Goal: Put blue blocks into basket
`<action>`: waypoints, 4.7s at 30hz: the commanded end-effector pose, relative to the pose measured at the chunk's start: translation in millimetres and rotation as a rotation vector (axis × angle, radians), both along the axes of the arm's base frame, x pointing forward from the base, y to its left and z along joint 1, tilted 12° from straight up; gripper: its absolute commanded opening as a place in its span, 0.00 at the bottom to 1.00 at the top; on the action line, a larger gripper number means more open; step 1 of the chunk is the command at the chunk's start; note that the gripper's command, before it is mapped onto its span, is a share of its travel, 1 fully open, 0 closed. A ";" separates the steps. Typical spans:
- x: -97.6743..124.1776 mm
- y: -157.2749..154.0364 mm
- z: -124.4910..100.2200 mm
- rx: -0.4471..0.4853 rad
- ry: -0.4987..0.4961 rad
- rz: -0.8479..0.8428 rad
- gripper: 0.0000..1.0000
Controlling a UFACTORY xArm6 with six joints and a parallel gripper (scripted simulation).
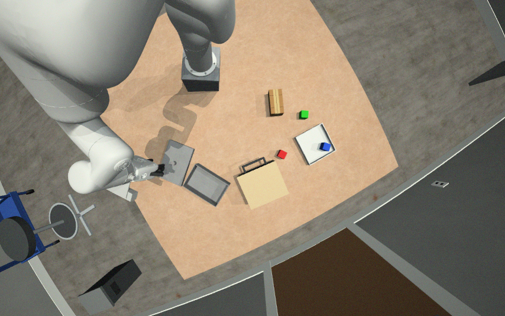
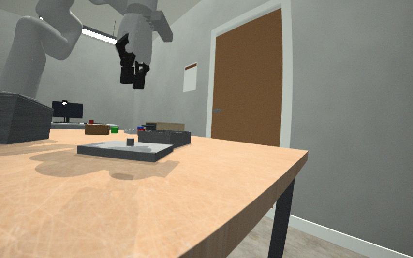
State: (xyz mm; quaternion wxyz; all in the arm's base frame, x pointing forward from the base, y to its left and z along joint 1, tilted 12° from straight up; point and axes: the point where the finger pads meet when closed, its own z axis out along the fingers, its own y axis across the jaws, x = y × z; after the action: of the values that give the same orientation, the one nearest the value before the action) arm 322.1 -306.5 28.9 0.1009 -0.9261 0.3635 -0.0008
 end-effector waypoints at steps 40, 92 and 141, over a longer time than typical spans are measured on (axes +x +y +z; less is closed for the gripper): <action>0.7 -3.9 0.9 -0.001 -0.003 0.000 0.44; 9.8 17.3 -111.8 -0.001 -0.003 0.000 0.44; 11.6 17.6 -119.4 -0.001 -0.003 0.000 0.44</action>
State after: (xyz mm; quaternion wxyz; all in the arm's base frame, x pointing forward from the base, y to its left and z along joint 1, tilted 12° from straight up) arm 332.5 -287.7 -91.2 0.1018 -0.9261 0.3633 -0.0005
